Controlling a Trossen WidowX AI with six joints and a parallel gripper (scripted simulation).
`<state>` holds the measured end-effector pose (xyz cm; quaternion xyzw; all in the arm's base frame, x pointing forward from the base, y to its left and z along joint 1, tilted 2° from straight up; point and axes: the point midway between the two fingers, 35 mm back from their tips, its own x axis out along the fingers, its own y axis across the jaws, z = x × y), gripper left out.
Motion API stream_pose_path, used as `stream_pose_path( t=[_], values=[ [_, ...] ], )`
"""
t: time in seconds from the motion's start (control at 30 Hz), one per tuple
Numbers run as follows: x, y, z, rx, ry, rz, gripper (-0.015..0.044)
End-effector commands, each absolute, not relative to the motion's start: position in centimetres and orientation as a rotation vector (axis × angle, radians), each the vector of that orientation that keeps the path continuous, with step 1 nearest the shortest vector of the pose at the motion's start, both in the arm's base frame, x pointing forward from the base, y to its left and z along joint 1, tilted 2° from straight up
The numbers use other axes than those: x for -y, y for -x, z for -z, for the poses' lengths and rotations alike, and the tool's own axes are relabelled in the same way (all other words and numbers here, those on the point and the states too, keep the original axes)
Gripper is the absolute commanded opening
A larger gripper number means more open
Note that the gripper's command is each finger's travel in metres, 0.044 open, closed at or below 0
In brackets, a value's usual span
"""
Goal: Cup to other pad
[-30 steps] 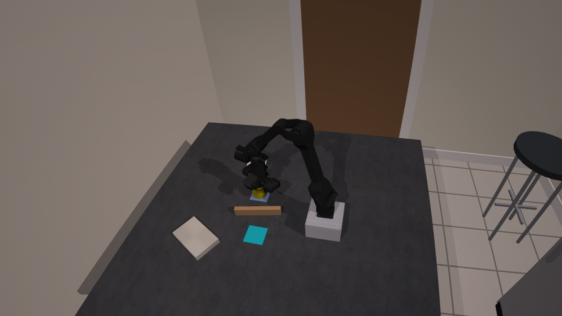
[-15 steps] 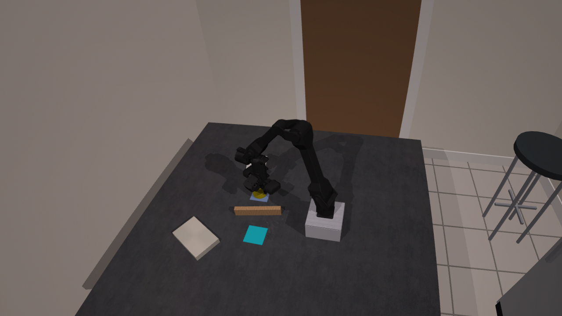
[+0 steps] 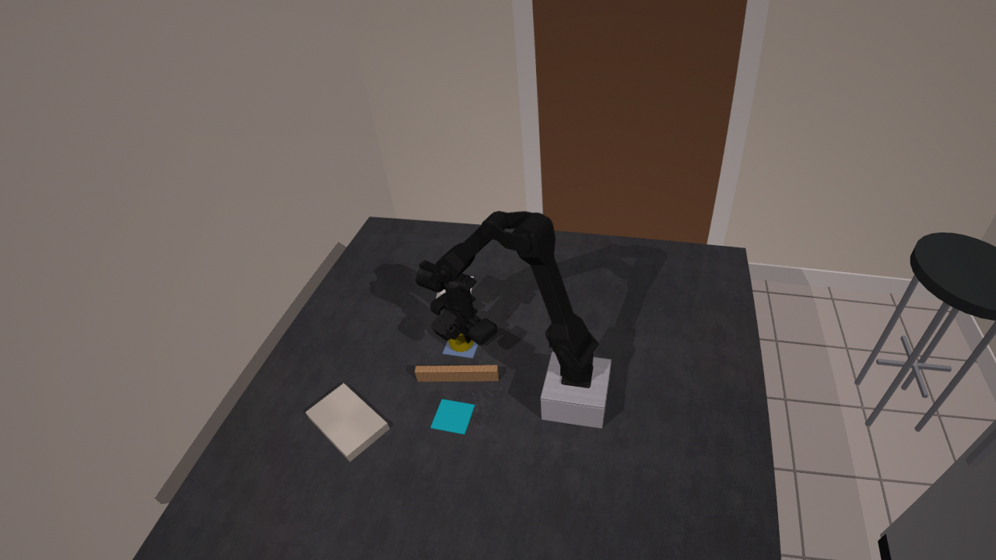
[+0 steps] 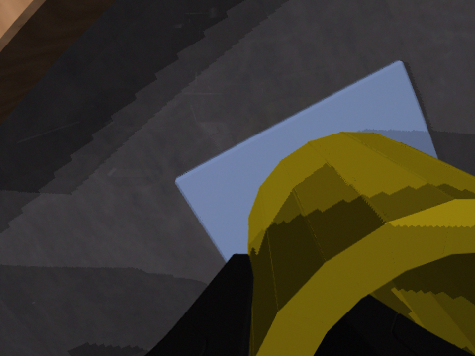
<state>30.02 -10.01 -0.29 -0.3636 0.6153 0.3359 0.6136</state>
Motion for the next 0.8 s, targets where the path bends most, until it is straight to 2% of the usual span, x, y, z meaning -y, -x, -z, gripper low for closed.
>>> stream_pose_path(
  t=[0.0,0.53,0.77],
  values=[
    [10.0,-30.1,0.2,-1.418,0.839,-0.774,0.0],
    [9.7,-29.6,-5.9,-1.418,0.842,-0.779,0.0],
    [9.6,-29.4,-5.7,-1.422,0.839,-0.785,0.0]
  ],
)
